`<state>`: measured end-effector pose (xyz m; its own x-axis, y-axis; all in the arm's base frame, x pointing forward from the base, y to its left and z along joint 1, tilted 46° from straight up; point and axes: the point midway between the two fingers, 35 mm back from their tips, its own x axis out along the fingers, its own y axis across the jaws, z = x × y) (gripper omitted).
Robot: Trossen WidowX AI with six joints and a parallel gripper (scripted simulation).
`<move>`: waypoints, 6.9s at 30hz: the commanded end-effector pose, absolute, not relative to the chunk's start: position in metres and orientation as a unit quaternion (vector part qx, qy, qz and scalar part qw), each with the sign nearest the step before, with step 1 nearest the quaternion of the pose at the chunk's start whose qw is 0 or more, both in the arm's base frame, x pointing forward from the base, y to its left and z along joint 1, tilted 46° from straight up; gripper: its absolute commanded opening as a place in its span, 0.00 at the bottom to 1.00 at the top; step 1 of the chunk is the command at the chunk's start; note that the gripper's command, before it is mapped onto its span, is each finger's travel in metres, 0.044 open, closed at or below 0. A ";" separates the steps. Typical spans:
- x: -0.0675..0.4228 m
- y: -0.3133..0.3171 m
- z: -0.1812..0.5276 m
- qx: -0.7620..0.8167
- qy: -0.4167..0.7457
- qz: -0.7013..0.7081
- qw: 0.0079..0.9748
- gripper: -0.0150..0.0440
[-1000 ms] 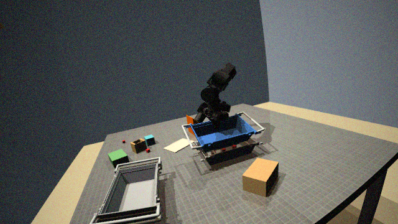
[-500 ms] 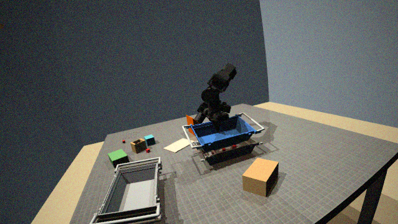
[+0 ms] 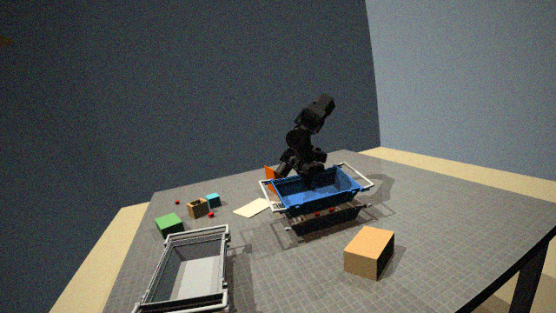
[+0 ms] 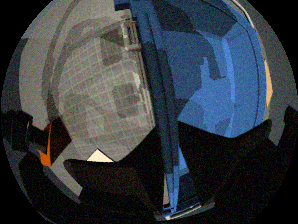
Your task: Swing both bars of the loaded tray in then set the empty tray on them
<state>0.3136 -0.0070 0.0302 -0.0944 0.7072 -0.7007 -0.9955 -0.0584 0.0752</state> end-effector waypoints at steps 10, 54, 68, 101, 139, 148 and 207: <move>0.309 -0.001 0.029 -0.249 0.287 0.691 0.615 0.25; 0.306 0.006 0.026 -0.249 0.287 0.691 0.615 0.25; 0.306 0.006 0.026 -0.249 0.287 0.691 0.615 0.25; 0.307 0.005 0.026 -0.251 0.286 0.686 0.621 0.25; 0.303 0.013 0.023 -0.249 0.287 0.691 0.615 0.25; 0.303 0.013 0.023 -0.249 0.287 0.691 0.615 0.25; 0.303 0.014 0.024 -0.248 0.286 0.690 0.616 1.00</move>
<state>0.3033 0.0136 0.0237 -0.1171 0.7088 -0.6956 -0.9931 -0.0762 0.0895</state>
